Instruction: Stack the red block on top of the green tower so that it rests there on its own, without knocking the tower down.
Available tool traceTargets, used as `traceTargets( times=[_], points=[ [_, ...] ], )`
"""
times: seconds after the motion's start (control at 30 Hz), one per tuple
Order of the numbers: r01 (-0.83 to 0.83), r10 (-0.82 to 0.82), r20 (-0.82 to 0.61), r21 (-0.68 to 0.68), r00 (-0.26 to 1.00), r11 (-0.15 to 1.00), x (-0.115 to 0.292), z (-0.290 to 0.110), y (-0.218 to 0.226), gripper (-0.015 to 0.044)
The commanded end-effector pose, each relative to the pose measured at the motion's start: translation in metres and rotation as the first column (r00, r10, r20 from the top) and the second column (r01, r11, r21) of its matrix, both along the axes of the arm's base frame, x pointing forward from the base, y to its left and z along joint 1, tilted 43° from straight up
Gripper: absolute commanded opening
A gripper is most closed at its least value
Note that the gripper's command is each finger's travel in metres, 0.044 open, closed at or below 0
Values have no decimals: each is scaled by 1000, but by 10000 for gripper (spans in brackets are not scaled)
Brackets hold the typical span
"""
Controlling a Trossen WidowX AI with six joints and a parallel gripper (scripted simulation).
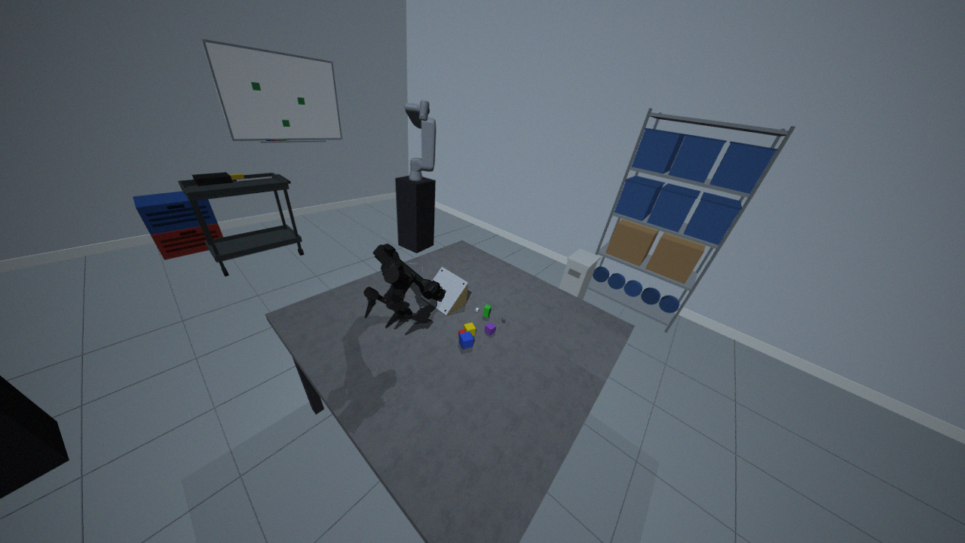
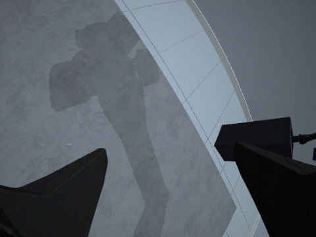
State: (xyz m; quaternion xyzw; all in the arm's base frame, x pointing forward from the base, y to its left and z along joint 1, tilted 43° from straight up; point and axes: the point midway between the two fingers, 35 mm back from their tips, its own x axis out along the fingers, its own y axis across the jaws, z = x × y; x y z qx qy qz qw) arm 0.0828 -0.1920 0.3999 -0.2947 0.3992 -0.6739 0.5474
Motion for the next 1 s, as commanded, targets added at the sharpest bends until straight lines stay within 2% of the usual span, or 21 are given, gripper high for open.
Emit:
traceTargets(
  times=[0.0,0.23,0.43,0.7,0.97],
  points=[
    [-8,8,0,3,1000,1000,2,-1,-1,426],
    [-204,200,43,119,979,972,73,-49,-5,440],
    [-338,312,141,243,940,909,131,-97,8,440],
    [-375,317,203,425,926,824,171,-164,40,440],
    [-293,215,201,599,956,745,183,-233,83,440]
  ],
)
